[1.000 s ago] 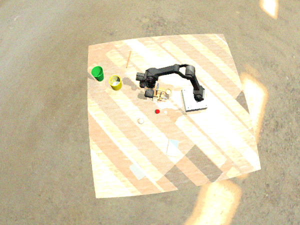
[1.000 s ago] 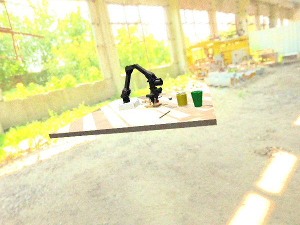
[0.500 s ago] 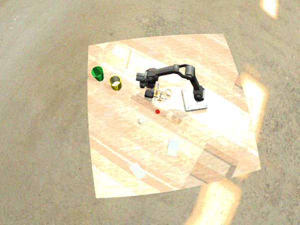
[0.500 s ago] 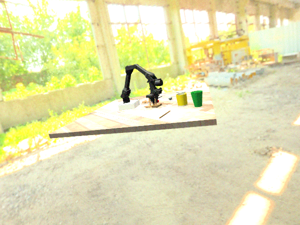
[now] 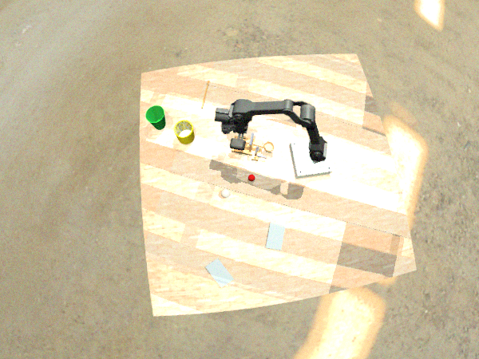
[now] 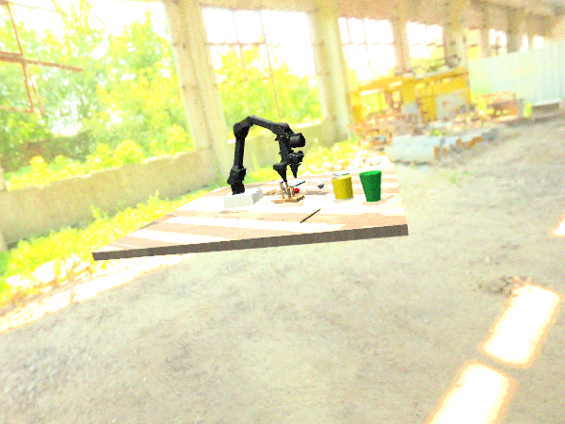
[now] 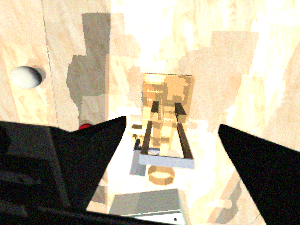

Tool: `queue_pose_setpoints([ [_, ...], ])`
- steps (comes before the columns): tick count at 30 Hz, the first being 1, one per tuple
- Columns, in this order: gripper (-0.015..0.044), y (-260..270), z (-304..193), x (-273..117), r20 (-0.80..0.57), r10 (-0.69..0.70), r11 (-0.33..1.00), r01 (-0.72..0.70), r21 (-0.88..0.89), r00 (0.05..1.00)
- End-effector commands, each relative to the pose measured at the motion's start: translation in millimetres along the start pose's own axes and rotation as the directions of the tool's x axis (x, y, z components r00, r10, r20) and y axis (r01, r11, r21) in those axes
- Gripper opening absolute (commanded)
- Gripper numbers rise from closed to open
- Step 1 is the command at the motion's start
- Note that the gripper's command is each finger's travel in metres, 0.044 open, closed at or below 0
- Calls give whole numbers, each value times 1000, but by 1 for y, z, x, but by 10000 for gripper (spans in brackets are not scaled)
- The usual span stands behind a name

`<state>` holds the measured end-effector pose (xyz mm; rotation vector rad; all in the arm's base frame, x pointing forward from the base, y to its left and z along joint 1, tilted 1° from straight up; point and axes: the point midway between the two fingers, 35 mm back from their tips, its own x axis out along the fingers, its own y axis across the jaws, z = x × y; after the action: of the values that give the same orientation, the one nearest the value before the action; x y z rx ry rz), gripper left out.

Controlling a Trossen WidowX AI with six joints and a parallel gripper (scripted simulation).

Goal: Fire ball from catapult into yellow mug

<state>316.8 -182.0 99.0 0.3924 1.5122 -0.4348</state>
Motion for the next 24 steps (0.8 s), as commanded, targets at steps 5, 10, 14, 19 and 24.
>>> queue_pose_setpoints([
  [5, 440, 0, 1, -13, 19, 0, 1000, 0, 0, 1000],
  [10, 440, 0, -3, -14, 18, 4, 1000, -4, -1, 1000],
  [14, 440, 0, -3, 23, 18, 4, 1000, -4, -1, 1000],
  [19, 440, 0, -3, 24, 18, 4, 1000, -4, -1, 1000],
  [24, 440, 0, -2, 31, 18, 4, 1000, -4, -1, 1000],
])
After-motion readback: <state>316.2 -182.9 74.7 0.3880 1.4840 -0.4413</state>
